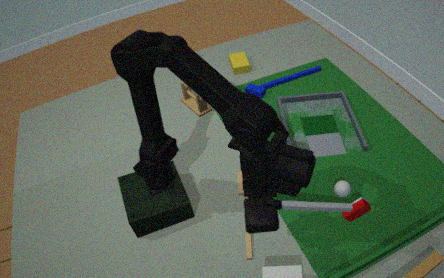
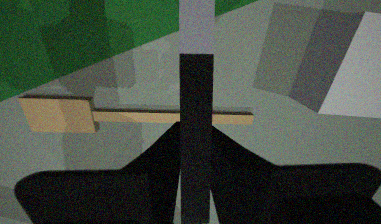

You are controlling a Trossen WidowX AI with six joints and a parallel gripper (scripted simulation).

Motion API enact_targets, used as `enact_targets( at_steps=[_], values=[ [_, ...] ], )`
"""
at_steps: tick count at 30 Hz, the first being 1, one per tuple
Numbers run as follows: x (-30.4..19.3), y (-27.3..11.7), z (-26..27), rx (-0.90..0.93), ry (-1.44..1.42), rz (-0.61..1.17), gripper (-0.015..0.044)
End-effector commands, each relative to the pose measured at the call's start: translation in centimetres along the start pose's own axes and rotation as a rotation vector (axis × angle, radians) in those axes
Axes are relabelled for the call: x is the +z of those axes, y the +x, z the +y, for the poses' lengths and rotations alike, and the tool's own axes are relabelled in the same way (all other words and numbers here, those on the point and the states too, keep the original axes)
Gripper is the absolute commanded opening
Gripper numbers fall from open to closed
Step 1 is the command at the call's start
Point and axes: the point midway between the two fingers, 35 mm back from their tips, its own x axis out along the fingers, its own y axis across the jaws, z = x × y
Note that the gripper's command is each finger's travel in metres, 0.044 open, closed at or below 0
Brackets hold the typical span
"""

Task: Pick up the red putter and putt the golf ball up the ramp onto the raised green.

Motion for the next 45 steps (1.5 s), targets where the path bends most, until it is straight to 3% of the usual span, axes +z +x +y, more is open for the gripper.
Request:
enact_targets(
  at_steps=[1,13,25,32,45],
  values=[
    [0.2,0.0,-1.8,-0.008,0.003,-0.010,0.0000],
    [0.1,0.1,-1.6,-0.003,0.007,-0.005,0.0000],
    [0.3,0.0,11.6,0.005,0.005,-0.011,0.0000],
    [0.3,-0.5,11.8,0.006,0.005,-0.011,0.0000],
    [0.2,-6.0,11.8,0.006,0.005,-0.012,0.0000]
  ],
)
